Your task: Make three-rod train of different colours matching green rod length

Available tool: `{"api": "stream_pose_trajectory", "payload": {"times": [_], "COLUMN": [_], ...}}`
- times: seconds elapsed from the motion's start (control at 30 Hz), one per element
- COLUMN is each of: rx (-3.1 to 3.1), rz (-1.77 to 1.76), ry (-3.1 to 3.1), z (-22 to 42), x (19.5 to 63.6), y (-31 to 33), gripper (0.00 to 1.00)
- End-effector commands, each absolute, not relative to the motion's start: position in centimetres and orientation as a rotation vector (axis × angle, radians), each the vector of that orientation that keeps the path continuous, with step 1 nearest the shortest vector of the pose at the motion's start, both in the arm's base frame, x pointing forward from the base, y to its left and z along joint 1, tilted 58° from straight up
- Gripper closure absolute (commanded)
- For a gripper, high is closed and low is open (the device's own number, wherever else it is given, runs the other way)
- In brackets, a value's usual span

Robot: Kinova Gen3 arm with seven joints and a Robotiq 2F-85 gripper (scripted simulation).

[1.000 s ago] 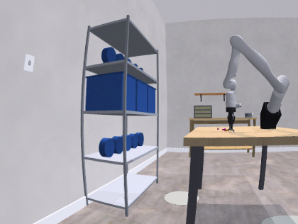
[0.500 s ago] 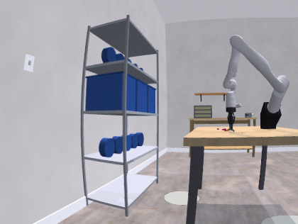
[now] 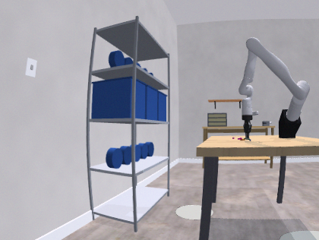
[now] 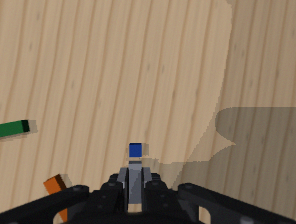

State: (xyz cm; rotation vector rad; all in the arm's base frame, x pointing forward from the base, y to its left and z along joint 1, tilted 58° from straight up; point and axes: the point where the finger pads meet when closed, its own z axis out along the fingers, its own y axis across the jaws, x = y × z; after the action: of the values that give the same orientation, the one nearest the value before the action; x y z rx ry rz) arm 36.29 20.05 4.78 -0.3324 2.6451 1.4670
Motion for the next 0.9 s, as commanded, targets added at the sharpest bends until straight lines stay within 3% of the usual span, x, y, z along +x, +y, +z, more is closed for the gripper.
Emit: {"api": "stream_pose_trajectory", "payload": {"times": [0.0,0.87], "rx": [-0.331,-0.331], "rz": [1.466,1.466], "ry": [2.645,2.645], "z": [4.8,4.1], "x": [36.3,36.3], "y": [20.0,21.0], "gripper": [0.95,0.95]}}
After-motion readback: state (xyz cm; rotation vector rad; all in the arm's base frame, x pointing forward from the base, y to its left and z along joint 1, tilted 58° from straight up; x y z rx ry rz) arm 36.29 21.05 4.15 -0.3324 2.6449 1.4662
